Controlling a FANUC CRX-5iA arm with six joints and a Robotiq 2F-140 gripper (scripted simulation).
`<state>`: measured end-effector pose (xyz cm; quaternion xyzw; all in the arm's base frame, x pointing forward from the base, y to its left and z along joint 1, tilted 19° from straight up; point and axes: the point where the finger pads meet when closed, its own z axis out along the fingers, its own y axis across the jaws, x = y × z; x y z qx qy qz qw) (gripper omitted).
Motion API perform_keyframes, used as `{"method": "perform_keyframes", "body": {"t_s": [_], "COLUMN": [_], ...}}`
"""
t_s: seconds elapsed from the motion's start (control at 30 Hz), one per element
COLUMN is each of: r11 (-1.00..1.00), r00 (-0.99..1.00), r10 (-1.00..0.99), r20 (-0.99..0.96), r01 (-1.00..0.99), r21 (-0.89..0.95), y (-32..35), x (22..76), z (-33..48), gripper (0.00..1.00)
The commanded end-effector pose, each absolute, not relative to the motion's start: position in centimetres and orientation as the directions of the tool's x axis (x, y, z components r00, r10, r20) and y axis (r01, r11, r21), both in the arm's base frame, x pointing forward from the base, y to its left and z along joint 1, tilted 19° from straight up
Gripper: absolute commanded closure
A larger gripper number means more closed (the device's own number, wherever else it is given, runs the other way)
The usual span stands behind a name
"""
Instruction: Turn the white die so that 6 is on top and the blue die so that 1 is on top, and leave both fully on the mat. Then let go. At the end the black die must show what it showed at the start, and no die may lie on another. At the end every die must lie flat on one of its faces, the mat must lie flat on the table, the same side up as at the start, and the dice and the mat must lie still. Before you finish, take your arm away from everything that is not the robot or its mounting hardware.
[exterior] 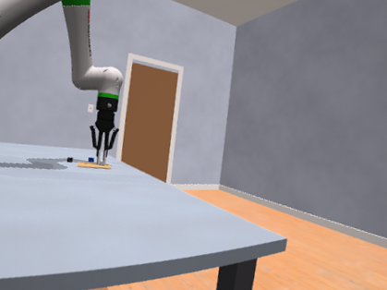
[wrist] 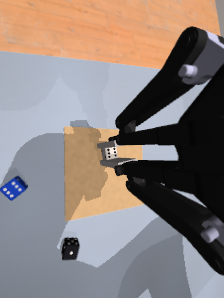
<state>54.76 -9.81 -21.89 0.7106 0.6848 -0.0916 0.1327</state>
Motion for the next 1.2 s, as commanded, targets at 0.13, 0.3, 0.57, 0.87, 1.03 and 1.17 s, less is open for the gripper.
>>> {"method": "perform_keyframes", "body": {"t_s": [0.13, 0.3, 0.57, 0.87, 1.03, 1.17], "r11": [-0.027, -0.027, -0.027, -0.027, -0.027, -0.027], "r00": [0.045, 0.045, 0.045, 0.045, 0.045, 0.045], "r10": [0.949, 0.949, 0.949, 0.949, 0.949, 0.949], "r20": [-0.312, -0.312, -0.312, -0.312, -0.312, -0.312], "r01": [0.998, 0.998, 0.998, 0.998, 0.998, 0.998], "r21": [0.063, 0.063, 0.063, 0.063, 0.063, 0.063], "y": [-9.8, -9.8, -9.8, -9.8, -9.8, -9.8], "x": [54.78, 54.78, 54.78, 54.78, 54.78, 54.78], "z": [-21.88, -21.88, -21.88, -21.88, -21.88, -21.88], "gripper": [0.91, 0.91, 0.86, 0.81, 0.79, 0.79]}}
